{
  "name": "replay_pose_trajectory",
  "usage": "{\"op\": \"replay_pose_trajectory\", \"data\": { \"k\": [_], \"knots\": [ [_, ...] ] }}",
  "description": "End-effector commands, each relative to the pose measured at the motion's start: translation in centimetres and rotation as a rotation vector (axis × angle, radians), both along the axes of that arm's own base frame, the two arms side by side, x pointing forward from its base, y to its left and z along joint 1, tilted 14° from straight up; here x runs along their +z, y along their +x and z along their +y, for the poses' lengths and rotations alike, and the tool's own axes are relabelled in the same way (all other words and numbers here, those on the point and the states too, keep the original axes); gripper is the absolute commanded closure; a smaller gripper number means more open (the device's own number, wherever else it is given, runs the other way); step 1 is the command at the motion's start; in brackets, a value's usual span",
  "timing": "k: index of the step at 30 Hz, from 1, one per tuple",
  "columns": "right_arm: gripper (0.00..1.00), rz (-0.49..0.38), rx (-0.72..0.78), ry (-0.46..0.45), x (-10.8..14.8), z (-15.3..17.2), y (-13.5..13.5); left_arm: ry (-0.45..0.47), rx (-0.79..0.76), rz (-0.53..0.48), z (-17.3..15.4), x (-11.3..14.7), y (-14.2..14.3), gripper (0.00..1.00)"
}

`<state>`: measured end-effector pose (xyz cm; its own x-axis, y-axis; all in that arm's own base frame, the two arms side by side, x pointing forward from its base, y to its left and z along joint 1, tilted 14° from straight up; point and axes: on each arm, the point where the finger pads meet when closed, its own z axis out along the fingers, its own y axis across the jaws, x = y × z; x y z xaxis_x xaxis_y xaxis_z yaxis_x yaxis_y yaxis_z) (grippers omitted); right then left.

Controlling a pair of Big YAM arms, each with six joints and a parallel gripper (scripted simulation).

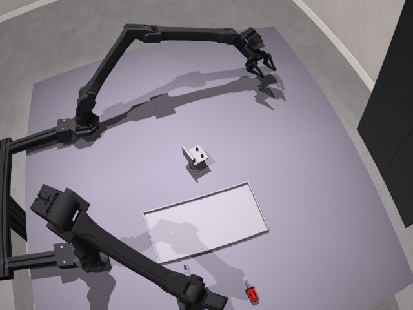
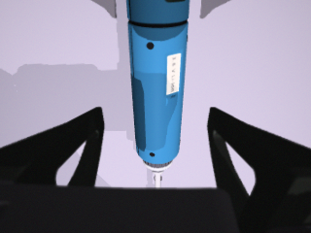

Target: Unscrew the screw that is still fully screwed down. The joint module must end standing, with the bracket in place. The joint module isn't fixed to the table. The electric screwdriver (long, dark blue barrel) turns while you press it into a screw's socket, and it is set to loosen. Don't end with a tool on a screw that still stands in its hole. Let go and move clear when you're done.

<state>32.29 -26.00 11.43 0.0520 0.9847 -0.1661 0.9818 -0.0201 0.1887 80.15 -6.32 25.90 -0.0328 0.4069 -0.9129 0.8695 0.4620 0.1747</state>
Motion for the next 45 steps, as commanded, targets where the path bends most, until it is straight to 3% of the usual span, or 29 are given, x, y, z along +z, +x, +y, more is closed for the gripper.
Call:
{"op": "replay_pose_trajectory", "data": {
  "k": [1, 3, 12, 18, 24, 27, 45],
  "knots": [
    [0.35, -0.02, 0.001, -0.015, 1.2, -0.5, 0.7, -0.003, -0.021, -0.008, -1.7, 1.1, 1.4, 0.14],
    [0.35, -0.02, 0.001, -0.015, 1.2, -0.5, 0.7, -0.007, 0.024, -0.004, 1.6, 1.2, 2.2, 0.14],
    [0.35, -0.02, 0.001, -0.015, 1.2, -0.5, 0.7, -0.015, 0.088, -0.003, 6.1, 1.6, 5.1, 0.14],
    [0.35, -0.02, 0.001, -0.015, 1.2, -0.5, 0.7, -0.007, 0.052, -0.017, 3.7, 1.6, 5.1, 0.14],
    [0.35, -0.02, 0.001, -0.015, 1.2, -0.5, 0.7, -0.007, 0.052, -0.017, 3.7, 1.6, 5.1, 0.14],
    [0.35, -0.02, 0.001, -0.015, 1.2, -0.5, 0.7, -0.007, 0.08, -0.017, 6.1, 1.6, 5.1, 0.14],
    [0.35, -0.02, 0.001, -0.015, 1.2, -0.5, 0.7, -0.007, 0.065, -0.017, 4.8, 1.6, 5.1, 0.14]
  ]
}}
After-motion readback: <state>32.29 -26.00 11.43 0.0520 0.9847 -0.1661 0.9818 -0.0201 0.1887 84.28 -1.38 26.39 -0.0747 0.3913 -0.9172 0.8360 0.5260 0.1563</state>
